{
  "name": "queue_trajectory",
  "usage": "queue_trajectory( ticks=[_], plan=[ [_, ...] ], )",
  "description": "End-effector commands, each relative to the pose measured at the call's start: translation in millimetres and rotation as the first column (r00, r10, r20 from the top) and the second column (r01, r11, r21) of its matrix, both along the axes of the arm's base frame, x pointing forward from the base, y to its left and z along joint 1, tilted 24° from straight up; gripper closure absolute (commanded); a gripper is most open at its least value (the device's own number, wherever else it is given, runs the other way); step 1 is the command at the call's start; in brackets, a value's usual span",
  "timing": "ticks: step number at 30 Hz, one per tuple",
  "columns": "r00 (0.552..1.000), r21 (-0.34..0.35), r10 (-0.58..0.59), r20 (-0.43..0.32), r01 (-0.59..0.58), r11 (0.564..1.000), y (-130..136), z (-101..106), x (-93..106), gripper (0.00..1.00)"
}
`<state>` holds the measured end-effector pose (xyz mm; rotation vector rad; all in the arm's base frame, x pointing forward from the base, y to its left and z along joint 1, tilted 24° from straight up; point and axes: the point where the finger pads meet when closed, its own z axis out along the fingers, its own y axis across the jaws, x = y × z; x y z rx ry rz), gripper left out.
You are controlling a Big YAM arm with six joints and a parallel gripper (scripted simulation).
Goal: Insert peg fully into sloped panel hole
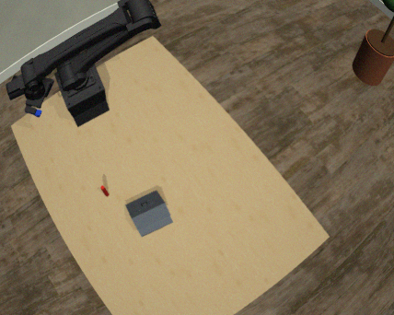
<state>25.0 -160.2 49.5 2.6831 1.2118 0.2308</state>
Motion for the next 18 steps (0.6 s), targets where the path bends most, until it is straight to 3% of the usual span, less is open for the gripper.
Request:
queue_trajectory(
  ticks=[1, 18],
  plan=[
    [1.0, -0.006, 0.0, -0.001, 0.0, 1.0, -2.1, 2.0, -0.3, 0.0],
    [1.0, -0.008, 0.02, -0.002, -0.02, 1.0, -3.5, 1.7, 1.3, 0.0]
  ],
)
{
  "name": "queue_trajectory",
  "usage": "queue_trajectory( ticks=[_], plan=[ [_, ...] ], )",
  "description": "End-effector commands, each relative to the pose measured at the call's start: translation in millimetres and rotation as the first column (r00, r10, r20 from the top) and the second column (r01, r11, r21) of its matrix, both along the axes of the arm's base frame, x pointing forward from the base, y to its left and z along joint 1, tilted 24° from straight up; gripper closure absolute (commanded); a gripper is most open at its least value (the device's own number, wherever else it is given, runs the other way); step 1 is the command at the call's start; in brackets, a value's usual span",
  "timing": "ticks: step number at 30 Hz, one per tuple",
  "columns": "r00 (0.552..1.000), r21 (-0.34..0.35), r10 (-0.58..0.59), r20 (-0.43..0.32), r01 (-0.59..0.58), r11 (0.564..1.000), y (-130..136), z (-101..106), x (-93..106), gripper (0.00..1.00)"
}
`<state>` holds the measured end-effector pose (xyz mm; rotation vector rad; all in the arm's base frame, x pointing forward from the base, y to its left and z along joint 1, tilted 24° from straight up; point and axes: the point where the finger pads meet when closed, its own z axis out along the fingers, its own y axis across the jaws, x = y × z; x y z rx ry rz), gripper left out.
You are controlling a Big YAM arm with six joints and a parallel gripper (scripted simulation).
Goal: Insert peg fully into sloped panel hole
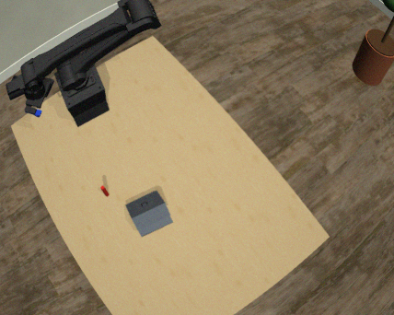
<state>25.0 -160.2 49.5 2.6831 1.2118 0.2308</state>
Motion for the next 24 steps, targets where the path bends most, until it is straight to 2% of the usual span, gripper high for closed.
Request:
queue_trajectory(
  ticks=[1, 7, 14, 16, 24],
  plan=[
    [0.999, -0.013, 0.039, -0.005, -0.039, 0.999, -7, 2, 2.4, 0.0],
    [0.977, -0.056, 0.212, -0.032, -0.214, 0.975, -22, 4, 16.5, 0.0],
    [0.906, -0.097, 0.417, -0.068, -0.422, 0.901, -35, 2, 38.2, 0.0],
    [0.906, -0.097, 0.417, -0.068, -0.422, 0.901, -35, 2, 38.2, 0.0],
    [0.774, -0.137, 0.622, -0.116, -0.633, 0.762, -47, -1, 67.5, 0.0]
  ],
)
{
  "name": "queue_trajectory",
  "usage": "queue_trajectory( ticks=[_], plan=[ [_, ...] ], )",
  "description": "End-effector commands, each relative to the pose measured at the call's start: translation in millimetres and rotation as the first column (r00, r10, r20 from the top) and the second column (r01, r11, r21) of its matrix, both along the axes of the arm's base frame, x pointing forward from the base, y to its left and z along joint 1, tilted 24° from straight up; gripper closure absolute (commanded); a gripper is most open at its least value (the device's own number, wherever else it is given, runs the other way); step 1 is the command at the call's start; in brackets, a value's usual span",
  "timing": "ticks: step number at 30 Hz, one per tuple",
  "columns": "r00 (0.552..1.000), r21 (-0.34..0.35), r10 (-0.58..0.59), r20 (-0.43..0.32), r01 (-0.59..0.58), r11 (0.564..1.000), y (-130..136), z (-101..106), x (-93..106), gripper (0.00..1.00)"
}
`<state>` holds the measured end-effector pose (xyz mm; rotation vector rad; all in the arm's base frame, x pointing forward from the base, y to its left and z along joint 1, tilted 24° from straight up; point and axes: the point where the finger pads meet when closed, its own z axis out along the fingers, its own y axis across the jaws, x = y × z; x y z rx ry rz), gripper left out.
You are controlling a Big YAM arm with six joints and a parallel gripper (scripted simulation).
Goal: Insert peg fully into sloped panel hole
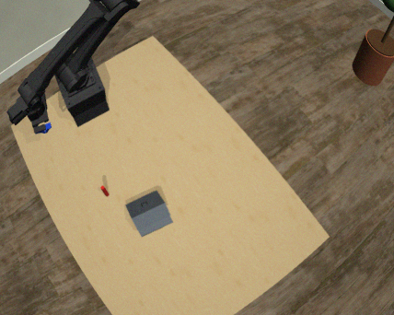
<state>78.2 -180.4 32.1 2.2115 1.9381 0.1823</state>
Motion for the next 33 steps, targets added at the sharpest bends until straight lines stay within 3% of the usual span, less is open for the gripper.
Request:
queue_trajectory(
  ticks=[1, 7, 9, 14, 24, 26, 33],
  plan=[
    [0.991, -0.088, 0.137, -0.004, -0.137, 0.987, -28, 16, 18.3, 0.0],
    [0.948, -0.13, 0.318, -0.026, -0.319, 0.939, -34, 13, 43.4, 0.0],
    [0.948, -0.13, 0.318, -0.026, -0.319, 0.939, -34, 13, 43.4, 0.0],
    [0.887, -0.163, 0.459, -0.049, -0.461, 0.872, -36, 10, 65.8, 0.0],
    [0.705, -0.22, 0.701, -0.105, -0.704, 0.675, -33, 2, 113.8, 0.0],
    [0.705, -0.22, 0.701, -0.105, -0.704, 0.675, -33, 2, 113.8, 0.0],
    [0.539, -0.252, 0.829, -0.152, -0.832, 0.495, -24, -4, 148.9, 0.0]
  ],
)
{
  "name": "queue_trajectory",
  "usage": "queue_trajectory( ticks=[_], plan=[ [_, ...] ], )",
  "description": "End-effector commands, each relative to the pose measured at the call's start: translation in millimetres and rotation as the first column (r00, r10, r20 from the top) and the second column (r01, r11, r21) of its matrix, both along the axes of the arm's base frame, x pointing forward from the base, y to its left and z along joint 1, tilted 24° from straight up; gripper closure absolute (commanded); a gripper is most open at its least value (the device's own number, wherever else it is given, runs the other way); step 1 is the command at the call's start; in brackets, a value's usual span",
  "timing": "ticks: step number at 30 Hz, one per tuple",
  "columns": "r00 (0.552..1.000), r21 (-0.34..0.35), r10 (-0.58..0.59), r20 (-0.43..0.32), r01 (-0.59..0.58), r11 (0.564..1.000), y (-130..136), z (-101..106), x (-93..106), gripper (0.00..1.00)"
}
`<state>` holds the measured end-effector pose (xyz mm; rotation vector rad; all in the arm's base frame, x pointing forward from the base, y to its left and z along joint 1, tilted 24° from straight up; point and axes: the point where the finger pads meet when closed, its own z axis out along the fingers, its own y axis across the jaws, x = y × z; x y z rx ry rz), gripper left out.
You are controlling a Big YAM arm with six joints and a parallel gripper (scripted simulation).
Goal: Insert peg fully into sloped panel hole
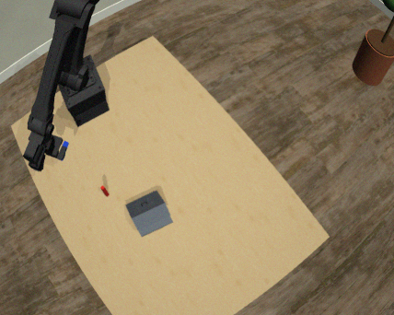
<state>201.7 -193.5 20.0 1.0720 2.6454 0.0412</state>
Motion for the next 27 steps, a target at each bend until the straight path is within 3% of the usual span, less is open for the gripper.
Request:
queue_trajectory(
  ticks=[1, 8, 11, 18, 25, 27],
  plan=[
    [0.99, -0.068, 0.139, 0.017, -0.137, 0.988, -9, 7, 30.4, 0.0],
    [0.938, -0.126, 0.347, 0.004, -0.344, 0.931, 6, 0, 65.6, 0.0],
    [0.927, -0.134, 0.376, 0.001, -0.372, 0.919, 8, -1, 70.6, 0.0],
    [0.826, -0.189, 0.563, -0.021, -0.556, 0.809, 30, -9, 104.7, 0.0],
    [0.69, -0.241, 0.722, -0.052, -0.71, 0.661, 57, -17, 136.9, 0.0],
    [0.69, -0.241, 0.722, -0.052, -0.71, 0.661, 57, -17, 136.9, 0.0]
  ],
)
